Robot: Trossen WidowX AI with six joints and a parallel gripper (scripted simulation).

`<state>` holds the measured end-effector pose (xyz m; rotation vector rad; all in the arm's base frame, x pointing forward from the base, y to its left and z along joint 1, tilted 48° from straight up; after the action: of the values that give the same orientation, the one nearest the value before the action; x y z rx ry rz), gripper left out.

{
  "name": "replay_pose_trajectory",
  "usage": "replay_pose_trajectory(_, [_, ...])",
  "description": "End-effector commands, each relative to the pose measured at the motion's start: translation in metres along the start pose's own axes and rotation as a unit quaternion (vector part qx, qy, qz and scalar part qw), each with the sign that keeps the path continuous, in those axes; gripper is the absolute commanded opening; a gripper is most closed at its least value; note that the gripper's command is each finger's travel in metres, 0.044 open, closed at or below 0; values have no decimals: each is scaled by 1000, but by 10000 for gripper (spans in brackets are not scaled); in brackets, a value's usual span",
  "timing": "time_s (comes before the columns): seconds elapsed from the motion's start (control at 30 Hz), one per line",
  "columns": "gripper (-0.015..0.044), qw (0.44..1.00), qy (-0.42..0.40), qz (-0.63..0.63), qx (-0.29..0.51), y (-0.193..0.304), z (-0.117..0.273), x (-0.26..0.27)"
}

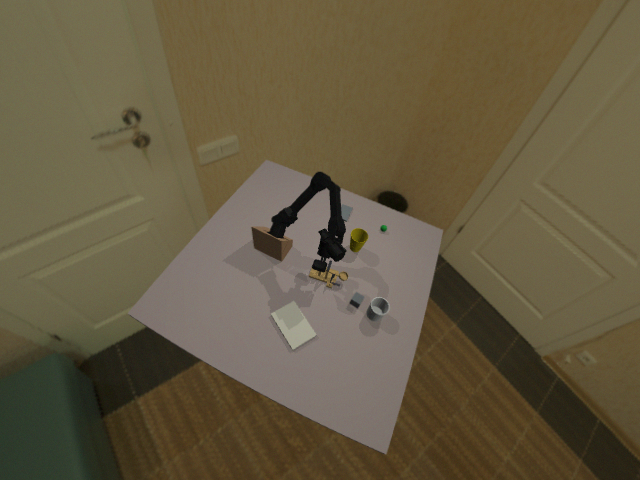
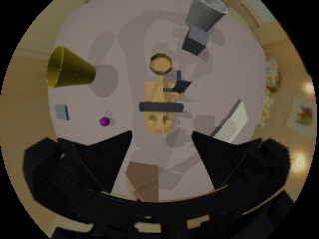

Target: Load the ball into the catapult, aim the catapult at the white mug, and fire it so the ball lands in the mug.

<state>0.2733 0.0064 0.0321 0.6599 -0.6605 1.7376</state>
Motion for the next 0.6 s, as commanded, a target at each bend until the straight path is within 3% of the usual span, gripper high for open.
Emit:
replay_pose_trajectory(0.0, [440,1000,-7,-3,6,5,-28,3])
replay_pose_trajectory(0.57, [440,1000,-7,-3,6,5,-48,2])
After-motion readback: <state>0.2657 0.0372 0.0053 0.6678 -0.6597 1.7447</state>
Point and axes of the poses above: the point midway between the two fingers, 35 mm back from their tips, its own z axis back along the fingers, its own x axis across the jaws, y = z × x, the point moved 5 cm from there along z, back along the fingers, and after that the axes turned 3 degrees about -z, right-handed, at the moved point
